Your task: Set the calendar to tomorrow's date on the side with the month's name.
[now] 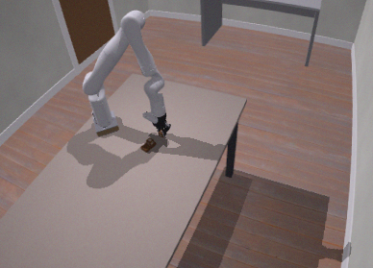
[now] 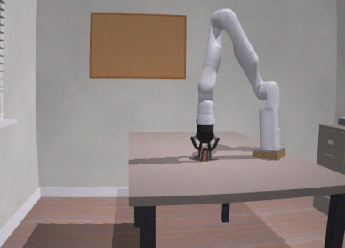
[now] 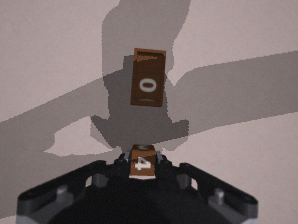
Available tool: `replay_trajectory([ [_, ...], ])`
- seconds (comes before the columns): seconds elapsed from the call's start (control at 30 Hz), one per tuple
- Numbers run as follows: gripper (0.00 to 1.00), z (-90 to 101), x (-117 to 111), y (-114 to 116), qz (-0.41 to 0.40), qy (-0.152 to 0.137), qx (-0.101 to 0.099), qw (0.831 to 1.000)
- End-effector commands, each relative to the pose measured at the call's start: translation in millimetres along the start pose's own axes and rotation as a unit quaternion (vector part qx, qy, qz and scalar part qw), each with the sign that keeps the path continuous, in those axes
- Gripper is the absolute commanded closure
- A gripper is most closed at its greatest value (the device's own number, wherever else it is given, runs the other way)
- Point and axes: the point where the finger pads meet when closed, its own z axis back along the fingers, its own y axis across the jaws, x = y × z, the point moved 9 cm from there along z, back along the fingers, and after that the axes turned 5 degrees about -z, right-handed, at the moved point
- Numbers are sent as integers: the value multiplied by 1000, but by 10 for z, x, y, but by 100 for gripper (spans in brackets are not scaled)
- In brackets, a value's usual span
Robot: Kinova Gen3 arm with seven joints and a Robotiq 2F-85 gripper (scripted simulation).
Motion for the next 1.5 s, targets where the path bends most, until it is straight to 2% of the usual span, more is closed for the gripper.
replay_trajectory([
  [0.0,74,4,2,-3,0,0,-1,1000],
  [0.73,74,4,2,-3,0,0,-1,1000],
  [0.87,66,4,2,-3,0,0,-1,1000],
  [0.93,66,4,2,-3,0,0,-1,1000],
  [0.97,62,4,2,-3,0,0,-1,1000],
  [1.1,62,4,2,-3,0,0,-1,1000],
  [1.23,54,4,2,-3,0,0,-1,1000],
  [1.47,54,4,2,-3,0,0,-1,1000],
])
